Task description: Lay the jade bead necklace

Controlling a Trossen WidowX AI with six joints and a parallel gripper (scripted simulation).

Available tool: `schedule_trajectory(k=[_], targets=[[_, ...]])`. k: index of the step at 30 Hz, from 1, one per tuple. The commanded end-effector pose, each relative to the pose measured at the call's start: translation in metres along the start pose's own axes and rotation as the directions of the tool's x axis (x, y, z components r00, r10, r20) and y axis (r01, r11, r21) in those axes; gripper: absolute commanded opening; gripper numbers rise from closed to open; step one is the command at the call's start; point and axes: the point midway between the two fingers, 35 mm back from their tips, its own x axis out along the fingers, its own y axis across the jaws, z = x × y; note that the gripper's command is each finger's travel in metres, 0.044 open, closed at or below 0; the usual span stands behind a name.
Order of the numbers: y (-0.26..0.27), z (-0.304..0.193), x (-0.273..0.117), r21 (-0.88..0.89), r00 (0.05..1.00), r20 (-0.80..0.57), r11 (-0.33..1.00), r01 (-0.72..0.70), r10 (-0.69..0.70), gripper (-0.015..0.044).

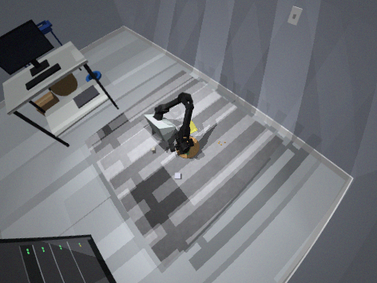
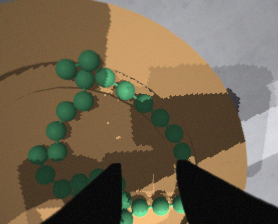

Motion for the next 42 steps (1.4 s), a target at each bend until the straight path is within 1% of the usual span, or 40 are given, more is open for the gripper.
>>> schedule_trajectory(k=[1, 8, 31, 37, 38, 39, 42], targets=[[0.031, 0.039, -0.017, -0.760, 1.000, 0.010, 0.650, 0.006, 0.003, 0.0120], [0.037, 0.046, -0.021, -0.919, 1.000, 0.011, 0.394, 0.008, 0.003, 0.0120], [0.038, 0.046, -0.022, -0.921, 1.000, 0.011, 0.388, 0.008, 0.003, 0.0120], [0.038, 0.046, -0.004, -0.921, 1.000, 0.010, 0.389, 0.008, 0.004, 0.0120], [0.038, 0.046, -0.004, -0.921, 1.000, 0.010, 0.389, 0.008, 0.004, 0.0120], [0.038, 0.048, -0.013, -0.924, 1.000, 0.018, 0.383, 0.016, 0.002, 0.0120], [0.038, 0.048, -0.012, -0.924, 1.000, 0.018, 0.383, 0.016, 0.002, 0.0120]])
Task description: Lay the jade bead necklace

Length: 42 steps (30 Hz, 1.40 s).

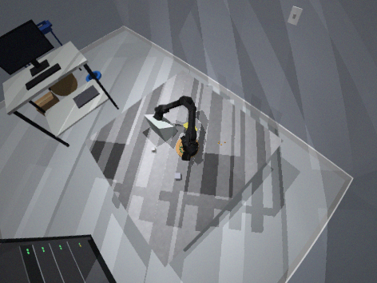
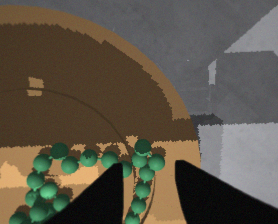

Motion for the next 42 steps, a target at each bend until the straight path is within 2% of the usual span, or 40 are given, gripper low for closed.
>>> schedule_trajectory(k=[1, 26, 31, 42], targets=[[-0.001, 0.000, 0.000, 0.001, 1.000, 0.003, 1.000, 0.002, -0.002, 0.0120], [0.001, -0.001, 0.029, 0.008, 1.000, 0.003, 1.000, -0.007, 0.007, 0.0120], [0.000, 0.000, 0.027, -0.002, 1.000, 0.000, 1.000, 0.001, -0.001, 0.0000], [0.000, 0.000, 0.027, -0.002, 1.000, 0.000, 1.000, 0.001, -0.001, 0.0000]])
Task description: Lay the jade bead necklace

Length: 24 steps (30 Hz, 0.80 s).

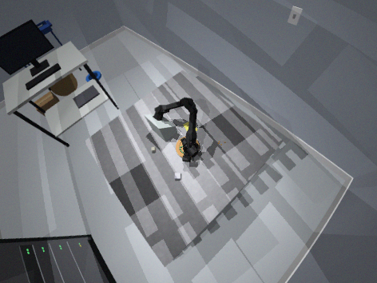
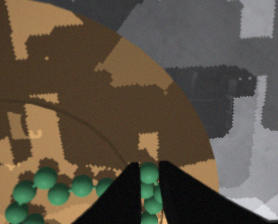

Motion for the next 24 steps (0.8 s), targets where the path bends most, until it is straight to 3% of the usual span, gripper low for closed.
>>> schedule_trajectory(k=[1, 24], targets=[[-0.0015, 0.0000, -0.0001, -0.004, 1.000, -0.002, 1.000, 0.007, -0.007, 0.0000], [0.0041, 0.0024, -0.0074, 0.006, 1.000, 0.000, 1.000, 0.000, 0.000, 0.0000]])
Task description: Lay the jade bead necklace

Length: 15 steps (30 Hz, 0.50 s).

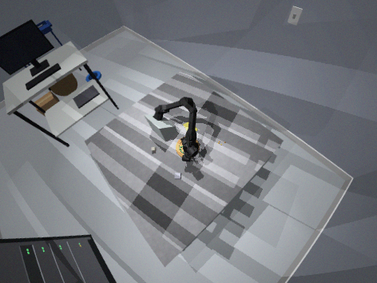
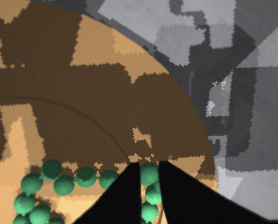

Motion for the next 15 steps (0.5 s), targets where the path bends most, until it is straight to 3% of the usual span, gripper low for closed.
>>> schedule_trajectory(k=[1, 15], targets=[[0.0042, 0.0040, -0.0010, -0.004, 1.000, 0.000, 1.000, 0.001, -0.001, 0.0000], [0.0045, 0.0043, 0.0085, -0.004, 1.000, 0.000, 1.000, 0.001, -0.001, 0.0000]])
